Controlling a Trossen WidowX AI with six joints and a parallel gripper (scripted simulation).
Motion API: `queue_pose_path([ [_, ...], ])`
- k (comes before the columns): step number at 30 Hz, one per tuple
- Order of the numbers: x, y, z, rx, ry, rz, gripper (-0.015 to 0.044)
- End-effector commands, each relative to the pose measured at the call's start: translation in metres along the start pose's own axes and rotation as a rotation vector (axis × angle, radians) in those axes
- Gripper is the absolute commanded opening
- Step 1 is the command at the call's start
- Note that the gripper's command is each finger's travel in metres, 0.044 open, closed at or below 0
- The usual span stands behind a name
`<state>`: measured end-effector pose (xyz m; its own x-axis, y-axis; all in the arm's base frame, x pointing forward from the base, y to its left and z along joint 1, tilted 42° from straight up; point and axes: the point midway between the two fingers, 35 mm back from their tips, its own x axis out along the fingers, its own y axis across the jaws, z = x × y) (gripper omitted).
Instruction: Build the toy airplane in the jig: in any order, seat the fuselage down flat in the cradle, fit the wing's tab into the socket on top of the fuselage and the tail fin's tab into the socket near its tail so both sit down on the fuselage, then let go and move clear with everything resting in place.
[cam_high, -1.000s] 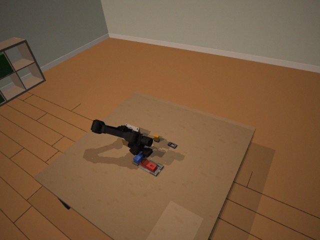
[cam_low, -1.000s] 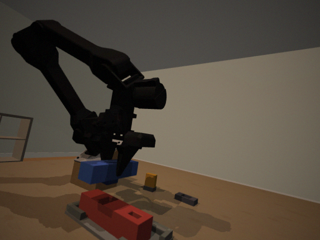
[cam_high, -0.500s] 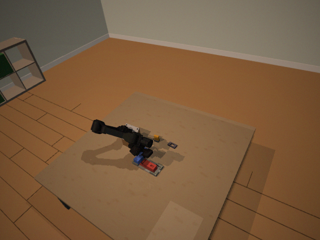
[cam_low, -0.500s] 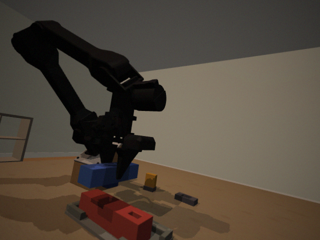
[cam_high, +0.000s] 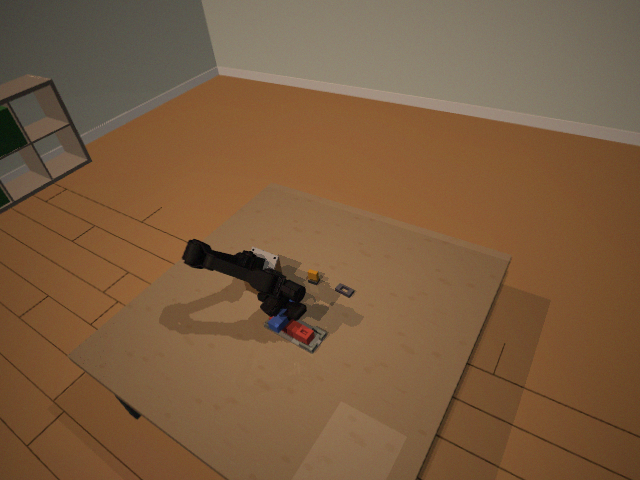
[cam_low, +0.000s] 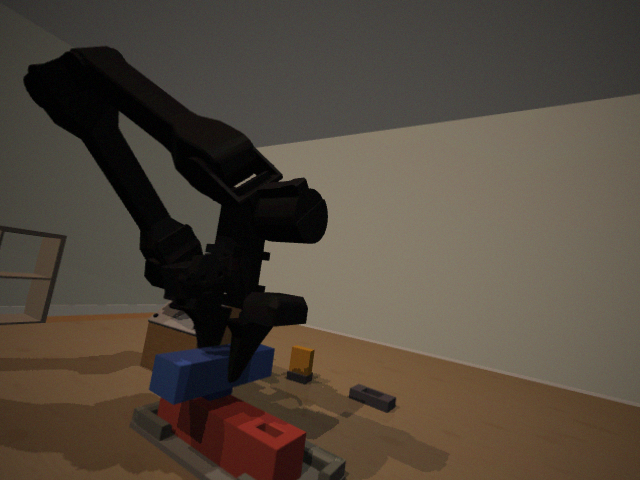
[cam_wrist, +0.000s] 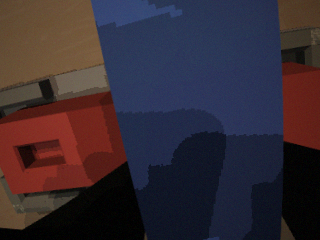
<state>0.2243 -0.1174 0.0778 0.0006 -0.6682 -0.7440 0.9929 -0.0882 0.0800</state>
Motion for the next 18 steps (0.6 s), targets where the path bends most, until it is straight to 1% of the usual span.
queue_pose_path([
  [1, 0.0075, -0.0022, 0.0000, -0.010, -0.003, -0.005, 0.0197],
  [10, 0.0099, -0.0024, 0.0001, -0.010, -0.004, -0.005, 0.0197],
  [11, 0.0083, -0.0013, 0.0001, -0.003, -0.001, -0.002, 0.0210],
  [15, 0.0083, -0.0013, 0.0001, -0.003, -0.001, -0.002, 0.0183],
  [18, 0.0083, -0.0013, 0.0001, -0.003, -0.001, -0.002, 0.0104],
])
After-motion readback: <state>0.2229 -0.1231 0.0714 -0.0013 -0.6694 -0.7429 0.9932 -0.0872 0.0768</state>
